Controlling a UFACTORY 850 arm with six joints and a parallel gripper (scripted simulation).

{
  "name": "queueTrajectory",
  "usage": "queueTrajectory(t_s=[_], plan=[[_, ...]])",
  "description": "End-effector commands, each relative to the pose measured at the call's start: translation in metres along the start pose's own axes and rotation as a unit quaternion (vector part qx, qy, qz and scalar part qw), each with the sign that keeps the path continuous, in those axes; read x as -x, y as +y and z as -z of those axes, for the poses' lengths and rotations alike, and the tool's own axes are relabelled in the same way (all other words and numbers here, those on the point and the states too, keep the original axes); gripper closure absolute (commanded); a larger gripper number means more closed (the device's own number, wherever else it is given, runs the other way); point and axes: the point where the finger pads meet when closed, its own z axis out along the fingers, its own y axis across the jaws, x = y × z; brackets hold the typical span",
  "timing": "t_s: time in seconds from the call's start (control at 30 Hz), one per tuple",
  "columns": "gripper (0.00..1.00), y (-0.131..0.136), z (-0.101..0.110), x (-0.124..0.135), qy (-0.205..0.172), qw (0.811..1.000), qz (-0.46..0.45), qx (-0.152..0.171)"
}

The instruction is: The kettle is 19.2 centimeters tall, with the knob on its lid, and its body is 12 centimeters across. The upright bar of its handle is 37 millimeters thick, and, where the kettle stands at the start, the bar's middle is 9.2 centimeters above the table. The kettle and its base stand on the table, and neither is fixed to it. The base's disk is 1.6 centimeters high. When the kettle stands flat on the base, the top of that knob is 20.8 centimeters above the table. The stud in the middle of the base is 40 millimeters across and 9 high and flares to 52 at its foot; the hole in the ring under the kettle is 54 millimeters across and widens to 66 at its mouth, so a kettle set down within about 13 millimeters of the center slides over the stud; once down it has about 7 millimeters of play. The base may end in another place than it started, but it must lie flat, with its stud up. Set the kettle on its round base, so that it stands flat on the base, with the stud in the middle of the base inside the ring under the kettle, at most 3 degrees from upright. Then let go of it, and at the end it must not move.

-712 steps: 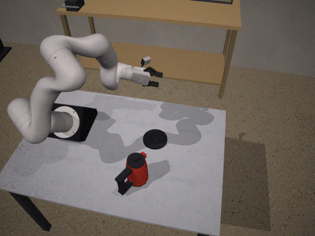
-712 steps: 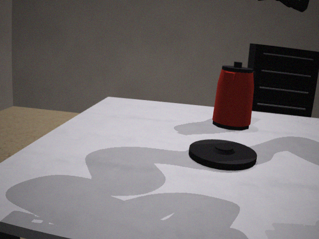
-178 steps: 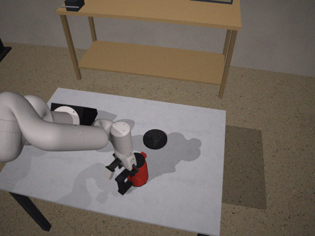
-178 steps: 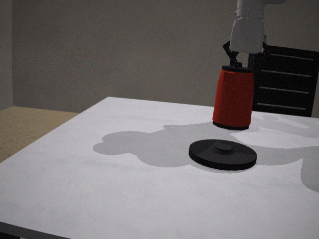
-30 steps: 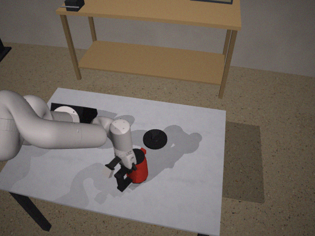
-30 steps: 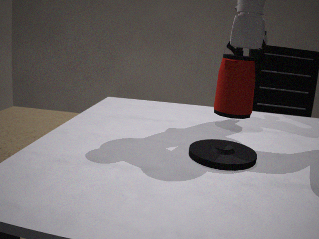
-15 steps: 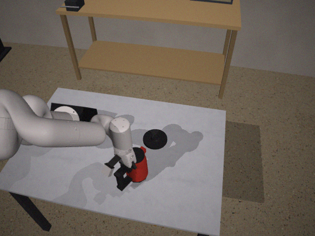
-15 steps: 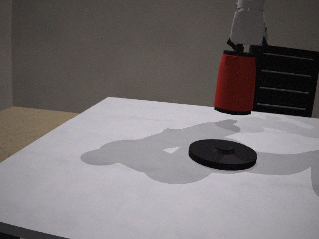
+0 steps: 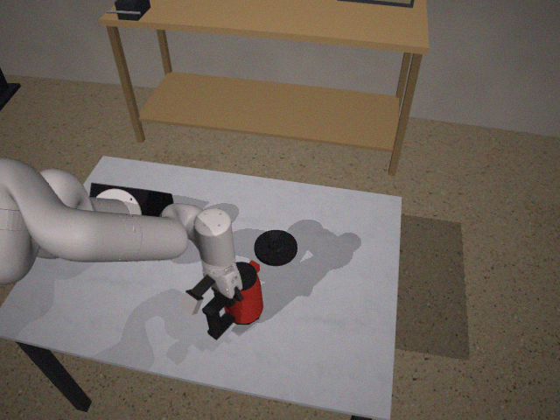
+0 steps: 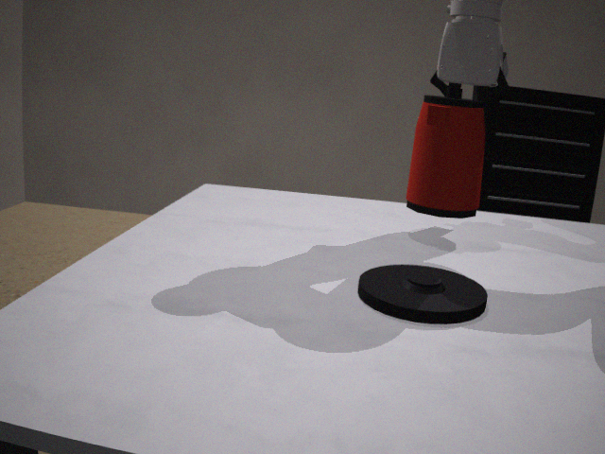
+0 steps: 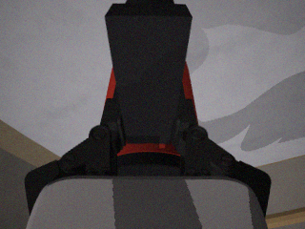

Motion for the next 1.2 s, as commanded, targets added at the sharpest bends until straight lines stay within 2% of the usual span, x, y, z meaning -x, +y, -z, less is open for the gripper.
queueTrajectory(t_s=[0.0, 1.17], plan=[[1.00, -0.0006, 0.0006, 0.0002, 0.000, 1.000, 0.000, -0.001], [1.00, 0.0004, 0.0006, 0.0033, 0.000, 1.000, 0.000, -0.001]])
